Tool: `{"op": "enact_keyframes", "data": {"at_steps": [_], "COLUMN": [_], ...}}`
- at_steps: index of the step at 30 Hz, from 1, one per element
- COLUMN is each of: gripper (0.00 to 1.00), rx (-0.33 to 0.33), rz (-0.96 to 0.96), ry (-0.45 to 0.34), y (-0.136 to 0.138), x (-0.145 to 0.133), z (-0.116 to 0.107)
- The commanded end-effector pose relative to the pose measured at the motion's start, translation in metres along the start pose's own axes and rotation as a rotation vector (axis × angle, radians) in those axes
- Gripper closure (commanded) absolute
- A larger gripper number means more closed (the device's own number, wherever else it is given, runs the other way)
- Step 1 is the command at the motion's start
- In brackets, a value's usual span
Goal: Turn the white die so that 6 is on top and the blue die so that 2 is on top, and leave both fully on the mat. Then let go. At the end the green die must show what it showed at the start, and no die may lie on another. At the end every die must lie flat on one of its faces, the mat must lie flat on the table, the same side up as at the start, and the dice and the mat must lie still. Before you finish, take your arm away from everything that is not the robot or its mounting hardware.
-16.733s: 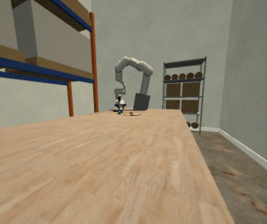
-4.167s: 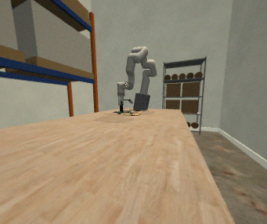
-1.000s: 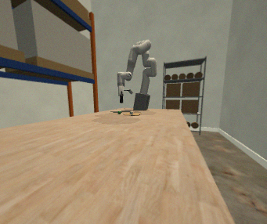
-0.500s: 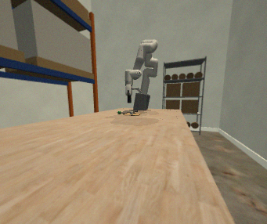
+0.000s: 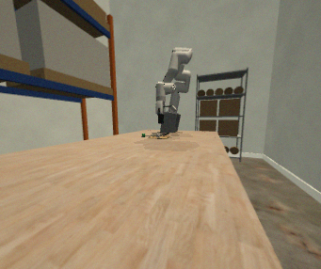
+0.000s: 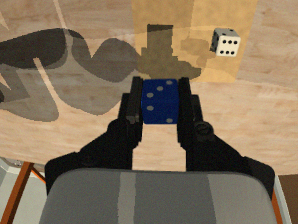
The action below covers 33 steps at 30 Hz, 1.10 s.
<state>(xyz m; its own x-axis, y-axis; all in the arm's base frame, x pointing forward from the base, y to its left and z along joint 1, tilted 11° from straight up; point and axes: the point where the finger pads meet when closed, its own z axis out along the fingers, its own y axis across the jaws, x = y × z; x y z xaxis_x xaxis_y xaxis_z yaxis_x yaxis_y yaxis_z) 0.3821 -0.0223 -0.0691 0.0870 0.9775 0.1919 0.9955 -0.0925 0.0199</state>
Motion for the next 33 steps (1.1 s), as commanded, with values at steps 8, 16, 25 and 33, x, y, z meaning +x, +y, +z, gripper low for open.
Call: {"op": "enact_keyframes", "data": {"at_steps": [8, 16, 25, 33], "gripper": [0.79, 0.79, 0.79, 0.79], "rx": [0.001, 0.001, 0.001, 0.001], "rz": [0.0, 0.0, 0.0, 0.0], "ry": [-0.001, -0.002, -0.002, -0.002], "y": [0.002, 0.002, 0.002, 0.002], "x": [0.001, 0.001, 0.001, 0.001], "z": [0.003, 0.019, 0.059, 0.083]}}
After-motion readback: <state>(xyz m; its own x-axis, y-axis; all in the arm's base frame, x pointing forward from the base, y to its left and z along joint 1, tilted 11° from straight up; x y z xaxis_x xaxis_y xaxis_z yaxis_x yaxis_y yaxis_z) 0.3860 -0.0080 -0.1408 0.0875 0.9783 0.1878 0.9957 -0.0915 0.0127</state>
